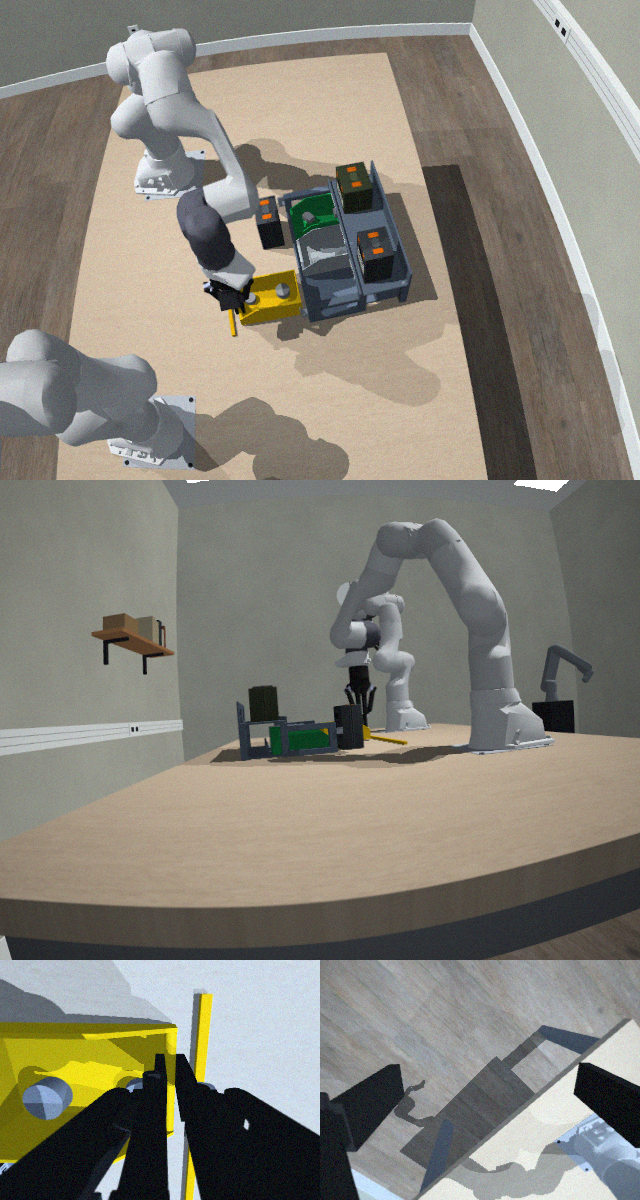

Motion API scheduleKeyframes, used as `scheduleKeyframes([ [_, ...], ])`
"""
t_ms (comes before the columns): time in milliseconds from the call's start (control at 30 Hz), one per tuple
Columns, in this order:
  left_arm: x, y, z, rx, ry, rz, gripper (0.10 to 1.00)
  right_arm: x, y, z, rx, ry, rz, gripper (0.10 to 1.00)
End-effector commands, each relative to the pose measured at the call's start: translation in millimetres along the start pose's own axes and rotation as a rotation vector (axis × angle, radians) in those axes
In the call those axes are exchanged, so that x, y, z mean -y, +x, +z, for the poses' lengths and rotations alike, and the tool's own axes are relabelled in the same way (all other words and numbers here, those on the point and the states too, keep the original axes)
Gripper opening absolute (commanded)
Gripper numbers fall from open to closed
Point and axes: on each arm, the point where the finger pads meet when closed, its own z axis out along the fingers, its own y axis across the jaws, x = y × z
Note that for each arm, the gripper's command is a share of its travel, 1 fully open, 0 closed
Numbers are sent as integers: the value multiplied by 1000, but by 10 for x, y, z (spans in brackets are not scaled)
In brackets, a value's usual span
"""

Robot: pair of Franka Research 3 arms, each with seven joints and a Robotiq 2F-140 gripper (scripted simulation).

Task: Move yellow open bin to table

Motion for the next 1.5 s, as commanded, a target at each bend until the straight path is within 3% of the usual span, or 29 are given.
scheduleKeyframes([
  [0,12,23,-10,-7,4,-2,99,0,0,-1,0,0,0,1000],
  [1067,12,23,-10,-7,4,-2,99,0,0,-1,0,0,0,1000],
  [1100,12,23,-10,-7,4,-2,617,0,0,-1,0,0,0,1000],
  [1467,12,23,-10,-7,4,-2,617,0,0,-1,0,0,0,1000],
])
